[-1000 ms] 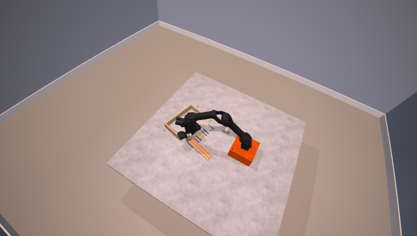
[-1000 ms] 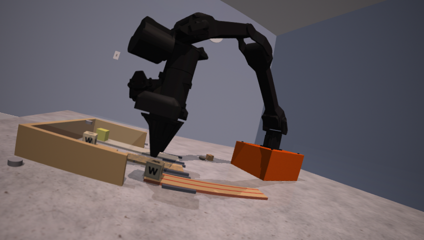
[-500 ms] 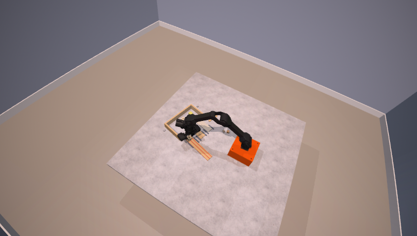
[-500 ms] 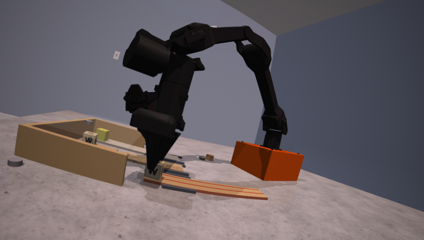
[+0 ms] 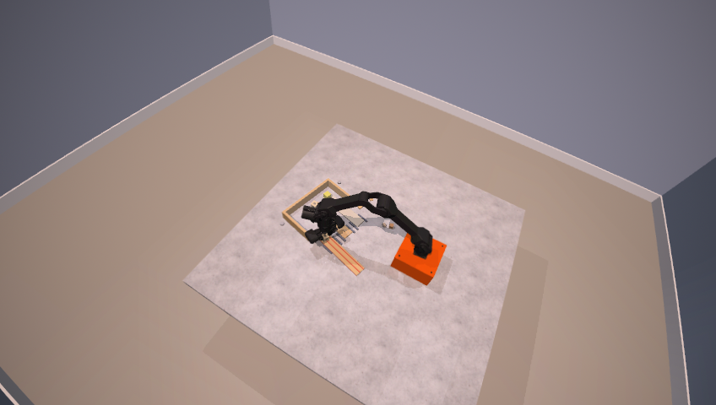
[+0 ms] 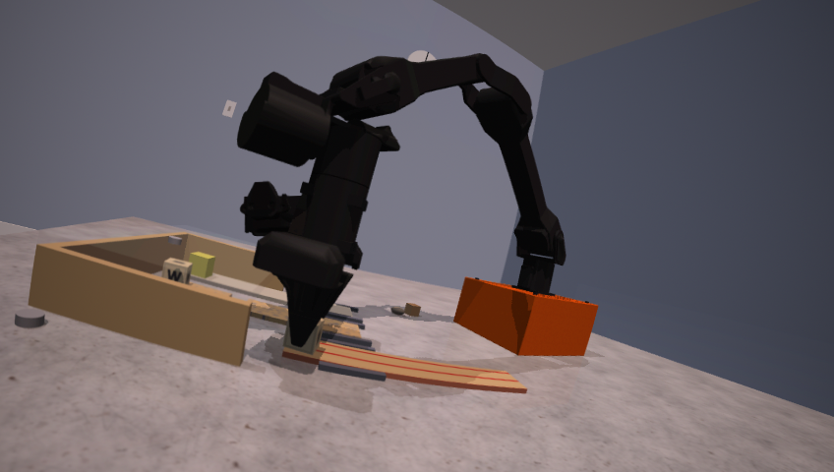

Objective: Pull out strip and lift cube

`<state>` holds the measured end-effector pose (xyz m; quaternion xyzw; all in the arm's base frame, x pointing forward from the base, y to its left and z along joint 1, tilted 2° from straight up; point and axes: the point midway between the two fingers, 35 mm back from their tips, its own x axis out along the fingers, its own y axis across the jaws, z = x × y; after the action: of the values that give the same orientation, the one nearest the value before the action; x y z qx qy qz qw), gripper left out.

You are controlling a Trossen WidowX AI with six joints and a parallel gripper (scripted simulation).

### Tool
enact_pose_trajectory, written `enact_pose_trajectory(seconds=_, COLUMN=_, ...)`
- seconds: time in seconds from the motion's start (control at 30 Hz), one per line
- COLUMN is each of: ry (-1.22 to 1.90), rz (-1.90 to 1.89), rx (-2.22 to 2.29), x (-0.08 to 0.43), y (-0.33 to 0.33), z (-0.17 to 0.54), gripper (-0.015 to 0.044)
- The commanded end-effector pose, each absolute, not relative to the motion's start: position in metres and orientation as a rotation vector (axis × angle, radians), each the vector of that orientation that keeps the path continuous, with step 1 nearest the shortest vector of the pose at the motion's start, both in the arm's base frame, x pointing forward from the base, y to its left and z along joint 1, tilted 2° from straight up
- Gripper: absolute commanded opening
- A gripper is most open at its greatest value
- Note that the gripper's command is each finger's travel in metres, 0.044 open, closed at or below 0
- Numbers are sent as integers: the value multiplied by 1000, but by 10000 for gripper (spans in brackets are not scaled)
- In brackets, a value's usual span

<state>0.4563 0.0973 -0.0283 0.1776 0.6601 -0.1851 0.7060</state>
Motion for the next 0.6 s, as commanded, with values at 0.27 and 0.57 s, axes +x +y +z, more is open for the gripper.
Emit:
enact_pose_trajectory(seconds=0.27, ry=1466, rz=-411, rx=395, x=456, y=97, z=-27, gripper=20)
enact_pose_trajectory(seconds=0.57, ry=1470, rz=-410, rx=393, x=431, y=93, z=-9, gripper=0)
